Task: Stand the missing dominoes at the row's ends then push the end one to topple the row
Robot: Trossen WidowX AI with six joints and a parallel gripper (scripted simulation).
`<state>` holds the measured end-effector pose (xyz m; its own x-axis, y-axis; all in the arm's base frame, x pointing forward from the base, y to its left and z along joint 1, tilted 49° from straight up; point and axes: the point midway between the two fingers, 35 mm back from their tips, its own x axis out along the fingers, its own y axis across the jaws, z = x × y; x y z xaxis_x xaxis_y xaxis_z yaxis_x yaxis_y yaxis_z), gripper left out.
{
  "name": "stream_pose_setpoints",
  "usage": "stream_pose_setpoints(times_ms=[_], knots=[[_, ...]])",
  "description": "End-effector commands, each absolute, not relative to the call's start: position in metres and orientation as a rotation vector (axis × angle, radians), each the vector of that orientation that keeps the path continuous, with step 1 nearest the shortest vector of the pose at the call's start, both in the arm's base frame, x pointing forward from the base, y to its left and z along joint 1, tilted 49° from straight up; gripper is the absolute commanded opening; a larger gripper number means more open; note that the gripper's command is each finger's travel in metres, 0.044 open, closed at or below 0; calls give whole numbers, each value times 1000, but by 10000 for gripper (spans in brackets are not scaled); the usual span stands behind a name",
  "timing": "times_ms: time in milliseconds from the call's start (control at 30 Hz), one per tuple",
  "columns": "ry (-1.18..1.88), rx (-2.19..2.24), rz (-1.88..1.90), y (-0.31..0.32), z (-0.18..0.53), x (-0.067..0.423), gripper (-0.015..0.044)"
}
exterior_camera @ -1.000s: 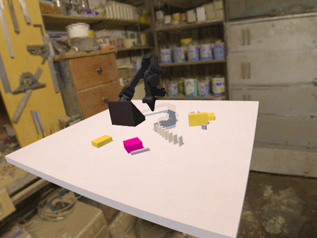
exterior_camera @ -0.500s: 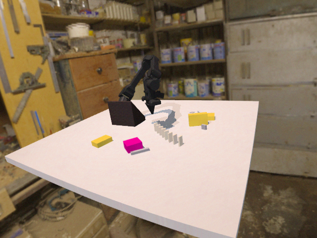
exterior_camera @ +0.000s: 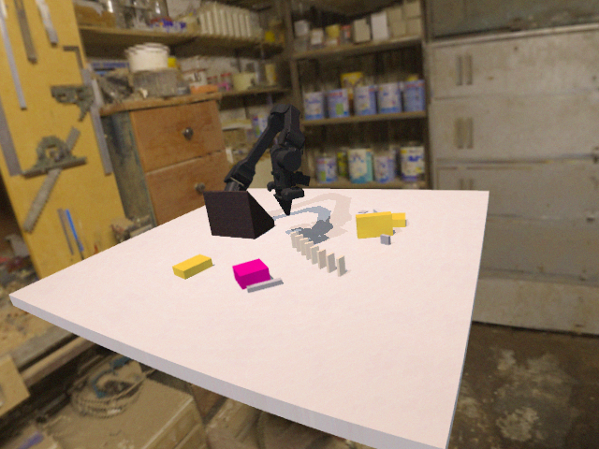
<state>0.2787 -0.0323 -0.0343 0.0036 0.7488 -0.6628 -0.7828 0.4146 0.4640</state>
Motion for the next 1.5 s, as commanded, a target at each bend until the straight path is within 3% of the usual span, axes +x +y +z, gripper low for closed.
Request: stream_pose_setpoints(times_ms=[0, 767, 1000, 1467], knots=[[1001, -44, 1203, -32, -34, 279, 0], [1001, -44, 1203, -32, -34, 279, 0], [999, -41, 1204, 28, -84, 281, 0], [998, -41, 1204, 24, -91, 292, 0]])
